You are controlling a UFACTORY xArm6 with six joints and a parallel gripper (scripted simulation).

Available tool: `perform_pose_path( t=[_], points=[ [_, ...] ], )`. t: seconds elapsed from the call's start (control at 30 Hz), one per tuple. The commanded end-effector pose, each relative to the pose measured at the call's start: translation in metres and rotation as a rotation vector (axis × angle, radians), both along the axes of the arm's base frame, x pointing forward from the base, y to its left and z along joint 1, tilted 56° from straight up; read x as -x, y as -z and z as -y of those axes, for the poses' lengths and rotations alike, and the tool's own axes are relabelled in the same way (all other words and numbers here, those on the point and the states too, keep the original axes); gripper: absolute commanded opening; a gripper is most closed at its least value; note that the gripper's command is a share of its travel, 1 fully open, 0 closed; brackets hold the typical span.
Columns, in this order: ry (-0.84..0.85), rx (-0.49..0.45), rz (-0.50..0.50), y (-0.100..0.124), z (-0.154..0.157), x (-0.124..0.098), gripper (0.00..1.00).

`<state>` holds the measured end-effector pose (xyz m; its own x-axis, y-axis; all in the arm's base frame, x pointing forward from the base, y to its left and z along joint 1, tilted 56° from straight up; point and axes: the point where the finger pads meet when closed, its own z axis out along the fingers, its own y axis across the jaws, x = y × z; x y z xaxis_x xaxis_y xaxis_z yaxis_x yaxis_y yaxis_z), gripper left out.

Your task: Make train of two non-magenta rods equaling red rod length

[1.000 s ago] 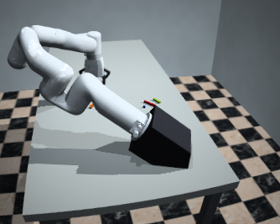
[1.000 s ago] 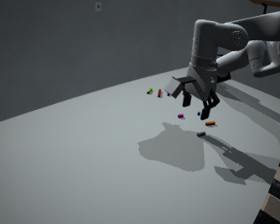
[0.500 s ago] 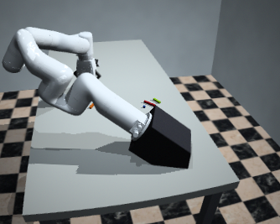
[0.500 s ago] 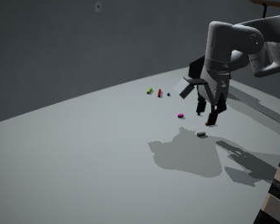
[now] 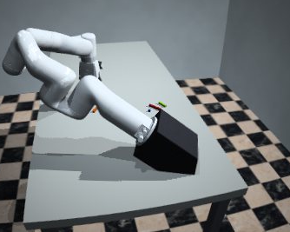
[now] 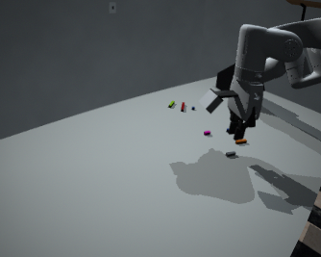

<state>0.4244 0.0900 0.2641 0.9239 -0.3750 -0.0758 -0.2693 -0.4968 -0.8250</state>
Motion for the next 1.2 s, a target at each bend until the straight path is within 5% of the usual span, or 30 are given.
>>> perform_pose_path(
  t=[0.0,1.17],
  points=[
    [0.001,0.001,0.002,-0.0009,0.0006,-0.0006,0.24],
    [0.001,0.001,0.002,0.0042,-0.0068,-0.0032,0.24]
  ],
)
